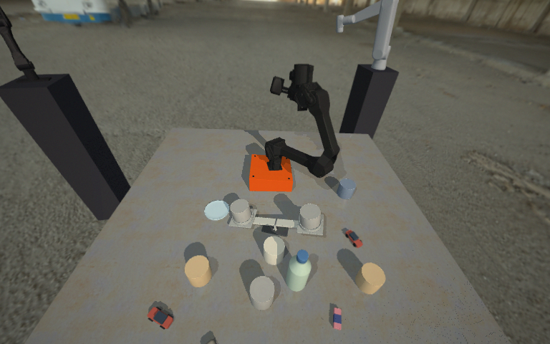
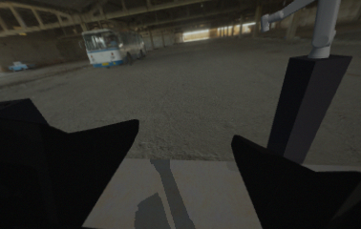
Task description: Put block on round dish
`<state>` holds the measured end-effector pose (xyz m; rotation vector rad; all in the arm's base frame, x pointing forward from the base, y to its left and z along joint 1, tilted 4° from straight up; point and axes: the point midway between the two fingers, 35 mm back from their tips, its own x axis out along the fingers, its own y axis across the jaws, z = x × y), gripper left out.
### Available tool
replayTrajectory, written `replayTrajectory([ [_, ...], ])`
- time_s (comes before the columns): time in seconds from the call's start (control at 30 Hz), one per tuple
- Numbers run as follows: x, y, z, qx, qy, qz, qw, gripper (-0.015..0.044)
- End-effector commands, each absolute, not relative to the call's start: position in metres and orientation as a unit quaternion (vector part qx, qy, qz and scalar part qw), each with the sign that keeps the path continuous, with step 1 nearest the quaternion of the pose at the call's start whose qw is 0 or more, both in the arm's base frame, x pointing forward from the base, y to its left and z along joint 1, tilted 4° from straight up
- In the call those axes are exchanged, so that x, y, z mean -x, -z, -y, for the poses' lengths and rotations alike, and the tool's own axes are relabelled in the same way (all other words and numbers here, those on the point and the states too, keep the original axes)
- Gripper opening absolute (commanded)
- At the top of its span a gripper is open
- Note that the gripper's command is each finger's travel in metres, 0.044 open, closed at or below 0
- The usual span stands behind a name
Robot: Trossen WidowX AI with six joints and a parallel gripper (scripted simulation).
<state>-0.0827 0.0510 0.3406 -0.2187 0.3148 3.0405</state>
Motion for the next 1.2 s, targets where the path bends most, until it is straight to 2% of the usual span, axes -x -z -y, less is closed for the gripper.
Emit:
replayTrajectory([
  [0.0, 0.083, -0.34, -0.05, 0.072, -0.992, -0.102, 0.036, 0.0426],
  [0.03, 0.085, -0.34, -0.048, 0.074, -0.992, -0.101, 0.028, 0.044],
  [0.57, 0.108, -0.327, 0.032, 0.139, -0.962, -0.059, -0.228, 0.044],
  [1.17, 0.073, -0.309, 0.111, 0.176, -0.862, 0.033, -0.475, 0.044],
])
